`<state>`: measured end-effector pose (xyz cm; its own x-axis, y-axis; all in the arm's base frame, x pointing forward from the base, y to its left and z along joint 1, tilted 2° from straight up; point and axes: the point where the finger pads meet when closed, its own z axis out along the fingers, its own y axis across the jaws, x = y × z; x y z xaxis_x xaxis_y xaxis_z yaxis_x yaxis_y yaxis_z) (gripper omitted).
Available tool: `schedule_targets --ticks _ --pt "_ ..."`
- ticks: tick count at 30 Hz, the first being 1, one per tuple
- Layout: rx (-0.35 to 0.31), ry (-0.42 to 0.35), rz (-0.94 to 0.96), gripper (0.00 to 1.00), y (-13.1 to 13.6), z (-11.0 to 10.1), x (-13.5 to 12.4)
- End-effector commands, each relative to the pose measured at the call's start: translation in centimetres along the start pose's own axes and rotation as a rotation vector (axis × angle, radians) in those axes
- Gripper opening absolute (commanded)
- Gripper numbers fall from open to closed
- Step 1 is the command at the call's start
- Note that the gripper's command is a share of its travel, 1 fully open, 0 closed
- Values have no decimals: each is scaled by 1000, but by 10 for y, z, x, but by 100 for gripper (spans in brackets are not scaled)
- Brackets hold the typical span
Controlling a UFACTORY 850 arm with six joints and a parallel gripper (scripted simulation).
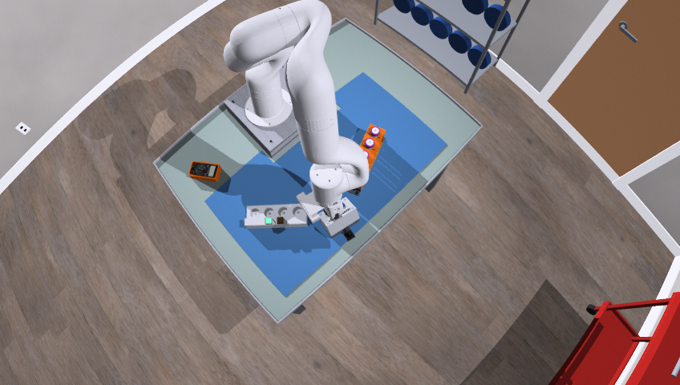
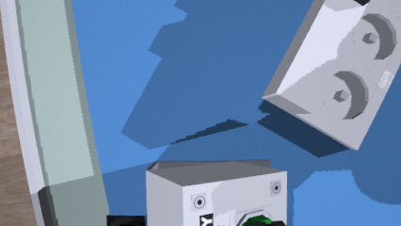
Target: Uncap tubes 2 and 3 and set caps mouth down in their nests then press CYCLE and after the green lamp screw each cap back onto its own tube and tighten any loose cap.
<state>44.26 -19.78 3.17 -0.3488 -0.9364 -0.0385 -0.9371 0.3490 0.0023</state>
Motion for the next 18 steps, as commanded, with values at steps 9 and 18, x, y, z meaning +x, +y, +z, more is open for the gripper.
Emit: schedule_targets --ticks 9,18 --pt "2 0 0 0 -1 2 0" --pt "2 0 0 0 -1 5 0"
